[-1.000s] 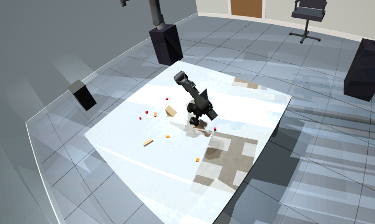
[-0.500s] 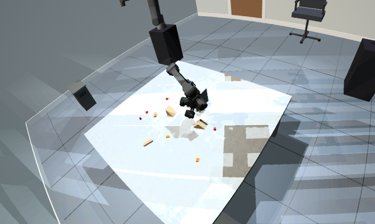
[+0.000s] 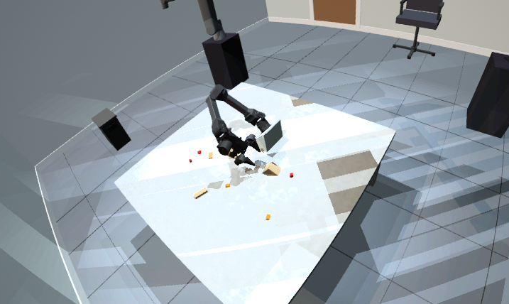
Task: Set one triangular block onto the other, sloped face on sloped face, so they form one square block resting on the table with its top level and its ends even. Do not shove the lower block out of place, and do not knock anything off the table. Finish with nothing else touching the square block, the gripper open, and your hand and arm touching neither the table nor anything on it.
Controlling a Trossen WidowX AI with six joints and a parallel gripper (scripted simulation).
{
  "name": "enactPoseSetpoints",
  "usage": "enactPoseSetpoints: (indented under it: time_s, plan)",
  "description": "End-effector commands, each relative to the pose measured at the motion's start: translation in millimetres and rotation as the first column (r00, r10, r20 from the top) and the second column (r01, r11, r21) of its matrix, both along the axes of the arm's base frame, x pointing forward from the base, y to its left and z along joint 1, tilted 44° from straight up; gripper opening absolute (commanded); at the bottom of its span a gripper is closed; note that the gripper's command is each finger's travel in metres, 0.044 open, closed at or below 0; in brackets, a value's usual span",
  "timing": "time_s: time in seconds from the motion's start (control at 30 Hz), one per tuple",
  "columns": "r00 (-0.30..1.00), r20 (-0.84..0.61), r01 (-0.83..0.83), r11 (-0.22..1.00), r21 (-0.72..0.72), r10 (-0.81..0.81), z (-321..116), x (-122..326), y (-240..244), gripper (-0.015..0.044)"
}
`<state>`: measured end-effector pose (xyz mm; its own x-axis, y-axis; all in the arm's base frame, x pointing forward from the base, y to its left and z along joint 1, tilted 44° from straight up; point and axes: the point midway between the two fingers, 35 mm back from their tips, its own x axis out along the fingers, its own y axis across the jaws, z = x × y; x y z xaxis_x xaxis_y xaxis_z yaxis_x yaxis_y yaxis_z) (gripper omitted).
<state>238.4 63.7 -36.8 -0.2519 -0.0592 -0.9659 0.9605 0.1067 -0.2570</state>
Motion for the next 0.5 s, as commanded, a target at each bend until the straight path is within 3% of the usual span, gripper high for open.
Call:
enactPoseSetpoints:
  time_s: [0.0, 0.23, 0.47]
  plan:
    - [0.999, 0.035, -0.017, 0.997, 0.079, 0.015, 1, 1, 2, 0.044]
    - [0.999, 0.035, -0.017, 0.997, 0.079, 0.015, -4, 1, 3, 0.044]
    - [0.999, 0.035, -0.017, 0.997, 0.08, 0.015, -62, -8, 5, 0.044]
